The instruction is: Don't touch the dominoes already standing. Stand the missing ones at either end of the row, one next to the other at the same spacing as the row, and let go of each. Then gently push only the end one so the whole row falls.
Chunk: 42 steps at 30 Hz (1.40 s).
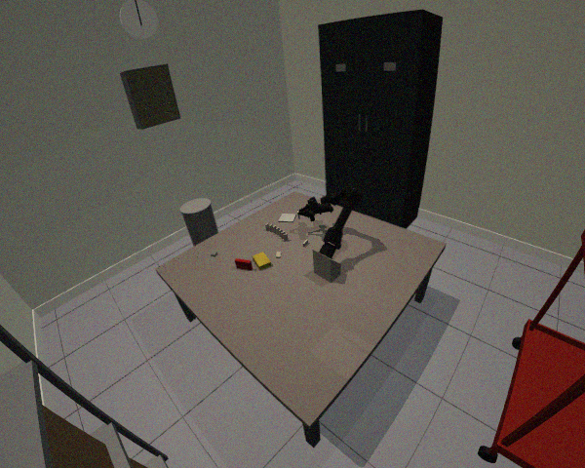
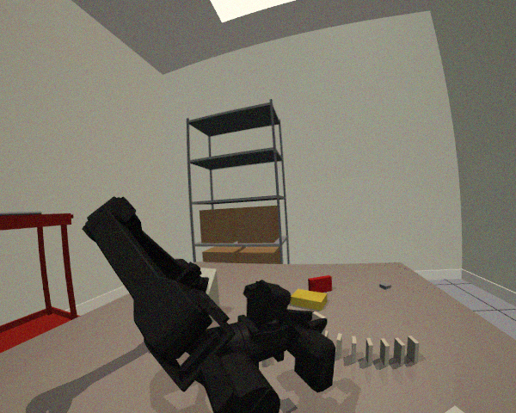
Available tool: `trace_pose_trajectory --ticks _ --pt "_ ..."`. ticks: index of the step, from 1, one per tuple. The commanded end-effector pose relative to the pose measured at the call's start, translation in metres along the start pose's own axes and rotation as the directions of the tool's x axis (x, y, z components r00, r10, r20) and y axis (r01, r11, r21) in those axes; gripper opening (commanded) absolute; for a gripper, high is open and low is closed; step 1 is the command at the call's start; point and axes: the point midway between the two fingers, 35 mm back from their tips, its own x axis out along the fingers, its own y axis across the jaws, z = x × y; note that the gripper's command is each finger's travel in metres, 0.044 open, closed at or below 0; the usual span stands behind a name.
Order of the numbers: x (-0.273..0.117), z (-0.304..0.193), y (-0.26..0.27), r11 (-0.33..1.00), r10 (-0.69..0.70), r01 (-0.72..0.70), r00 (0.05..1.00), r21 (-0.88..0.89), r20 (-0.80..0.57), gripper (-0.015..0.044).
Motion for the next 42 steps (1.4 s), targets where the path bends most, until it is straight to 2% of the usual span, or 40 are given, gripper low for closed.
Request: trace_pose_trajectory --ticks 1,11,32,42 --pt "0.000 0.001 0.000 1.000 -0.002 0.002 1.000 -0.008 0.008 0.0107" --pt "0.001 -0.002 0.000 1.000 -0.001 0.001 1.000 -0.008 0.007 0.0107" --pt "0.018 -0.107 -0.001 1.000 0.002 -0.002 1.000 -0.002 -0.003 0.0107" --pt "0.018 -0.110 0.000 1.000 0.002 -0.002 1.000 -0.002 -0.003 0.0107"
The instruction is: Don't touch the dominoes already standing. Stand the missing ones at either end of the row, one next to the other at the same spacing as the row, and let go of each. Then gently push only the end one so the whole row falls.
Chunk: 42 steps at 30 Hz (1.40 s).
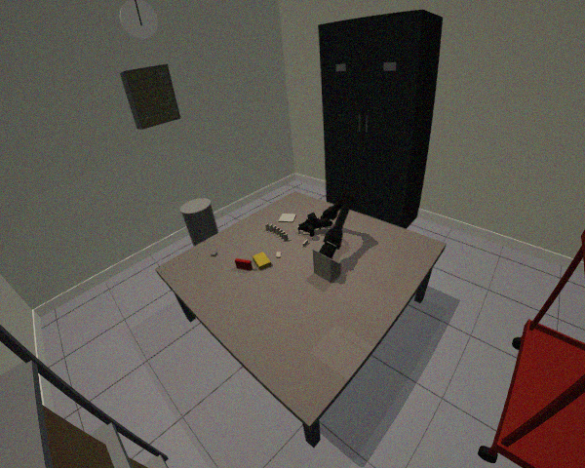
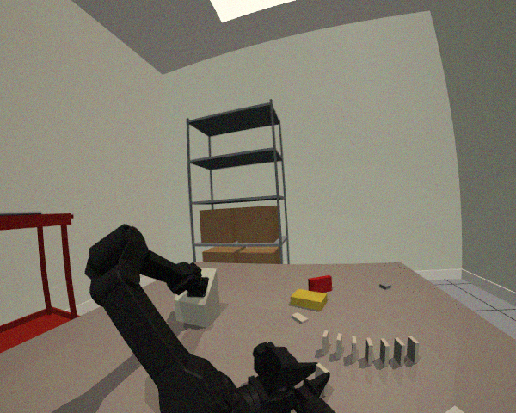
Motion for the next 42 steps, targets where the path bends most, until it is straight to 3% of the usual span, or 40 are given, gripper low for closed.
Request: trace_pose_trajectory --ticks 1,2,15,18,22,31,36,42 --pt "0.000 0.000 -0.001 1.000 -0.003 0.003 1.000 -0.007 0.005 0.0107" --pt "0.000 0.000 -0.001 1.000 -0.003 0.003 1.000 -0.007 0.005 0.0107" --pt "0.000 0.000 -0.001 1.000 -0.003 0.003 1.000 -0.007 0.005 0.0440" --pt "0.000 0.003 -0.001 1.000 -0.002 0.002 1.000 -0.007 0.005 0.0440" --pt "-0.005 0.047 0.000 1.000 -0.001 0.001 1.000 0.001 0.002 0.0440" --pt "-0.003 0.049 0.001 1.000 0.008 -0.008 1.000 0.008 -0.010 0.0440" --pt "0.030 0.046 0.015 0.974 0.201 -0.152 0.919 0.167 -0.339 0.0440" --pt "0.040 0.055 0.023 0.963 0.263 -0.118 0.594 0.241 -0.760 0.0440"
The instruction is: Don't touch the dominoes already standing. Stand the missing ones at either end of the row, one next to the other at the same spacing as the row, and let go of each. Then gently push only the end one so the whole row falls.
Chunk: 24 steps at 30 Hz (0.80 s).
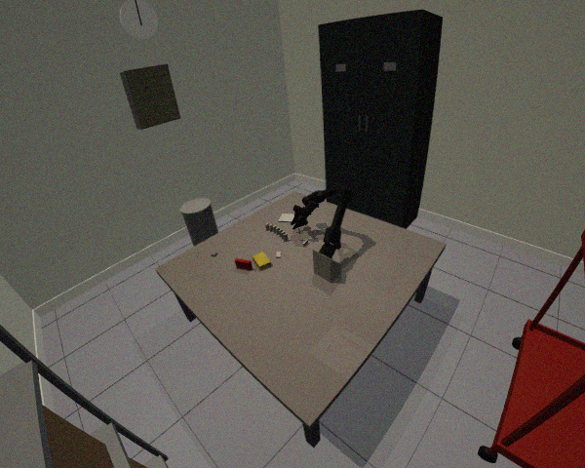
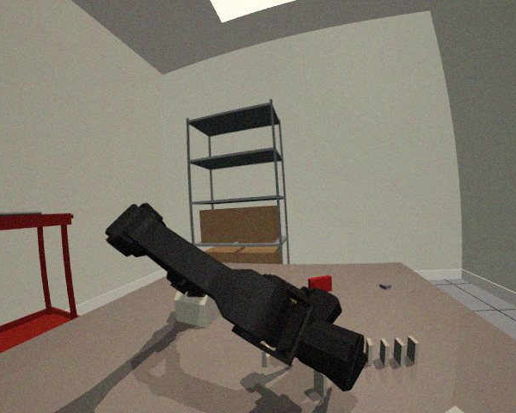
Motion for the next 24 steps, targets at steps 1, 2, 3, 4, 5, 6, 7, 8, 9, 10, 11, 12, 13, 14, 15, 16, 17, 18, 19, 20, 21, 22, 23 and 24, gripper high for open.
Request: trace_pose_trajectory --ticks 1,2,3,4,5,6,7,8,9,10,11,12,13,14,15,16,17,18,19,20,21,22,23,24 --pt "-0.007 0.004 0.002 0.997 -0.035 0.057 0.919 0.046 -0.392 0.0440" --pt "-0.011 0.005 0.002 0.995 -0.056 0.086 0.879 0.041 -0.474 0.0440" --pt "-0.017 0.006 0.001 0.992 -0.086 0.121 0.831 0.028 -0.550 0.0440" --pt "-0.024 0.009 -0.001 0.987 -0.123 0.161 0.777 0.005 -0.618 0.0440" --pt "-0.032 0.013 -0.003 0.979 -0.168 0.204 0.716 -0.027 -0.677 0.0440" --pt "-0.039 0.017 -0.005 0.969 -0.209 0.241 0.664 -0.060 -0.718 0.0440" --pt "-0.043 0.020 -0.007 0.961 -0.237 0.264 0.630 -0.083 -0.739 0.0440" --pt "-0.045 0.021 -0.007 0.958 -0.246 0.271 0.619 -0.091 -0.746 0.0440" --pt "-0.045 0.021 -0.007 0.958 -0.246 0.271 0.619 -0.091 -0.746 0.0440" --pt "-0.045 0.021 -0.007 0.958 -0.246 0.271 0.619 -0.091 -0.746 0.0440" --pt "-0.045 0.021 -0.007 0.958 -0.246 0.271 0.619 -0.091 -0.746 0.0440" --pt "-0.045 0.021 -0.007 0.958 -0.246 0.271 0.619 -0.091 -0.746 0.0440" --pt "-0.045 0.021 -0.007 0.958 -0.246 0.271 0.619 -0.091 -0.746 0.0440" --pt "-0.045 0.021 -0.007 0.958 -0.246 0.271 0.619 -0.091 -0.746 0.0440" --pt "-0.045 0.021 -0.007 0.958 -0.246 0.271 0.619 -0.091 -0.746 0.0440" --pt "-0.045 0.021 -0.007 0.958 -0.246 0.271 0.619 -0.091 -0.746 0.0440" --pt "-0.045 0.021 -0.007 0.958 -0.246 0.271 0.619 -0.091 -0.746 0.0440" --pt "-0.045 0.021 -0.007 0.958 -0.246 0.271 0.619 -0.091 -0.746 0.0440" --pt "-0.044 0.020 -0.008 0.958 -0.246 0.271 0.619 -0.091 -0.746 0.0440" --pt "-0.041 0.017 -0.009 0.958 -0.246 0.271 0.619 -0.090 -0.746 0.0440" --pt "-0.036 0.012 -0.011 0.958 -0.246 0.271 0.620 -0.090 -0.745 0.0440" --pt "-0.030 0.005 -0.014 0.958 -0.246 0.272 0.620 -0.090 -0.745 0.0440" --pt "-0.024 -0.002 -0.016 0.958 -0.246 0.272 0.619 -0.090 -0.745 0.0440" --pt "-0.018 -0.009 -0.019 0.958 -0.246 0.272 0.619 -0.091 -0.746 0.0440"
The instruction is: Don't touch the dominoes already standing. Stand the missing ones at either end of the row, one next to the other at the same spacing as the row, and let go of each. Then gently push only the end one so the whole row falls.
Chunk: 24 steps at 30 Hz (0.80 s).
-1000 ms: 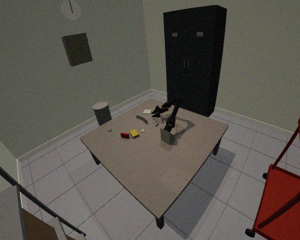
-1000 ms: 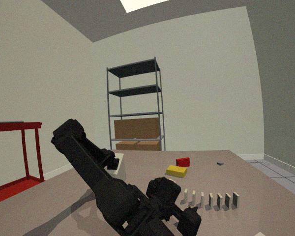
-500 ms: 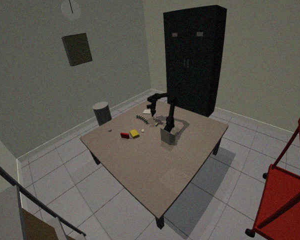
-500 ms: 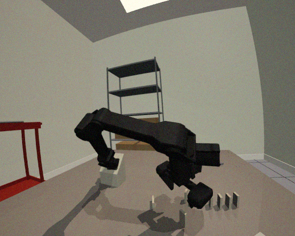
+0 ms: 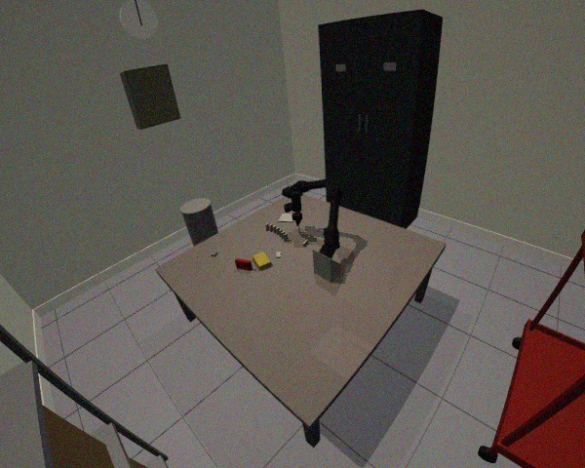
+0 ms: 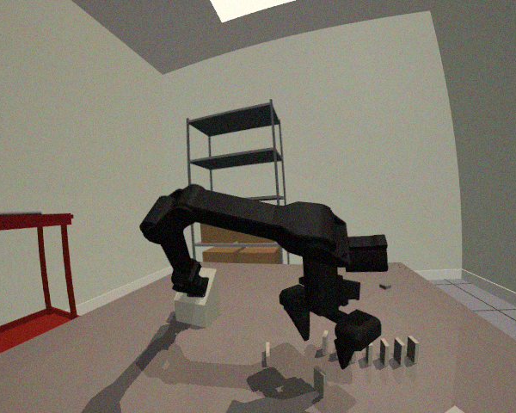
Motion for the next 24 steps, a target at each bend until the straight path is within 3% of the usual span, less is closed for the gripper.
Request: trace_pose_trajectory --ticks 1,17,24 --pt "0.034 -0.005 0.002 1.000 0.008 -0.008 1.000 -0.006 -0.020 0.0440" --pt "0.063 -0.007 0.003 1.000 0.006 -0.006 1.000 -0.006 -0.022 0.0440" --pt "0.063 -0.007 0.003 1.000 0.006 -0.006 1.000 -0.006 -0.022 0.0256"
